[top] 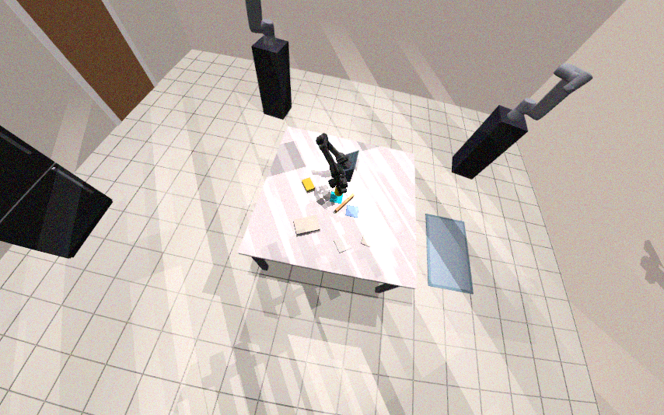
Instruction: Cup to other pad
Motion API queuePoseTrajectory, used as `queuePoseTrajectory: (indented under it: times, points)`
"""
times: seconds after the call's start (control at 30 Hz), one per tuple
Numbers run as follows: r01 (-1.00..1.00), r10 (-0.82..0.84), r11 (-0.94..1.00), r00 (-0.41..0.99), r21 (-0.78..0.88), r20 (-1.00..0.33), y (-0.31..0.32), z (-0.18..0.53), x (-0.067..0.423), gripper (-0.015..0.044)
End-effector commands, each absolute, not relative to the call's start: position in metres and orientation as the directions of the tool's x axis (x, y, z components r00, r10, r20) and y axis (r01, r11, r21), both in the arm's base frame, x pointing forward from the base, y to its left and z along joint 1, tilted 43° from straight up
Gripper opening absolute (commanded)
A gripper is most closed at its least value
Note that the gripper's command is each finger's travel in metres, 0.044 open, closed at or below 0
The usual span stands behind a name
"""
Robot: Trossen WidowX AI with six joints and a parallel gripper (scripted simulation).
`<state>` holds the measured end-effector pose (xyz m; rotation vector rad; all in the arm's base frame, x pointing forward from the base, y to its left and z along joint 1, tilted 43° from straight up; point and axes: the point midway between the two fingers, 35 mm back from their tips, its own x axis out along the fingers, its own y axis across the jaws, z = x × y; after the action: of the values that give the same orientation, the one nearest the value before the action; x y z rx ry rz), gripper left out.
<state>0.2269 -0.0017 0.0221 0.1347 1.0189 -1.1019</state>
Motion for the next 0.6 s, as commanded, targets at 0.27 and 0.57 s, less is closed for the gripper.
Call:
queuePoseTrajectory:
  times: [0.27,0.57]
  points:
    - [0.786,-0.672,0.496,0.079,-0.369,-0.736,-0.01,0.017,0.228,0.0]
    - [0.786,-0.672,0.496,0.079,-0.369,-0.736,-0.019,0.009,0.229,0.0]
